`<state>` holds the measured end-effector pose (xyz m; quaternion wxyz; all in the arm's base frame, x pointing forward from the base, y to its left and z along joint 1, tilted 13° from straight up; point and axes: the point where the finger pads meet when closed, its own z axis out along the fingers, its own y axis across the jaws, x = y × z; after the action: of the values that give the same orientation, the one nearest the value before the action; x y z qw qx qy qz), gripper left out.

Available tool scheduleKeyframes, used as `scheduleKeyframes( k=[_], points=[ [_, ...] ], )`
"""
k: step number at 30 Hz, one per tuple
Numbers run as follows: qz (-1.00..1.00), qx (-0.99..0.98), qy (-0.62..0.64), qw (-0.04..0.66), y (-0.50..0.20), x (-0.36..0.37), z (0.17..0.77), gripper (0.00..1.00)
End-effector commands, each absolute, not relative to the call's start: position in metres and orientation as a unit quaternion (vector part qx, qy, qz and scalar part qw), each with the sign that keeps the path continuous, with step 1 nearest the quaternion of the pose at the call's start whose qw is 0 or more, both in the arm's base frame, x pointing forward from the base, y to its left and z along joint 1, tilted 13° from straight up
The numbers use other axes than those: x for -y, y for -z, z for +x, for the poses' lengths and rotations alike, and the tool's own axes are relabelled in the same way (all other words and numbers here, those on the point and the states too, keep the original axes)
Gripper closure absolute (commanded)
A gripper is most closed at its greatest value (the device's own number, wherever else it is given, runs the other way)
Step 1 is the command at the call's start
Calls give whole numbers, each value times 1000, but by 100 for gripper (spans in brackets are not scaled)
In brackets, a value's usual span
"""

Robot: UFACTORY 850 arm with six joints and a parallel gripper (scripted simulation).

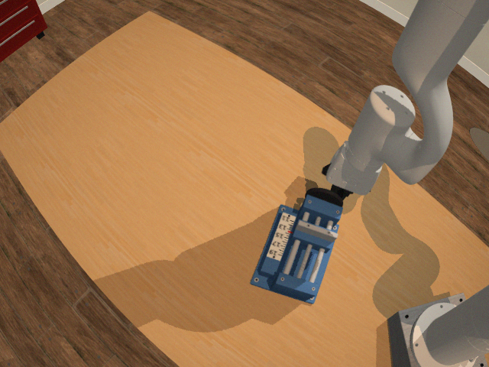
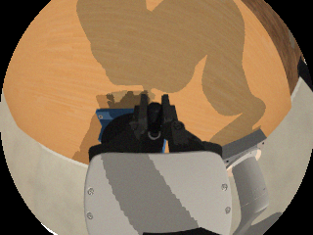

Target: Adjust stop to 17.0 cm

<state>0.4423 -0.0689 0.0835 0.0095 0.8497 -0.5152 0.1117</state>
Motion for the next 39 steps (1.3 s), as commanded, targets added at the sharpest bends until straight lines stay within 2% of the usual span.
scheduleKeyframes(
  k=[1,39],
  points=[
    [850,515,-111,11,-85,69,442,94],
    [850,515,-111,11,-92,68,442,94]
  ],
)
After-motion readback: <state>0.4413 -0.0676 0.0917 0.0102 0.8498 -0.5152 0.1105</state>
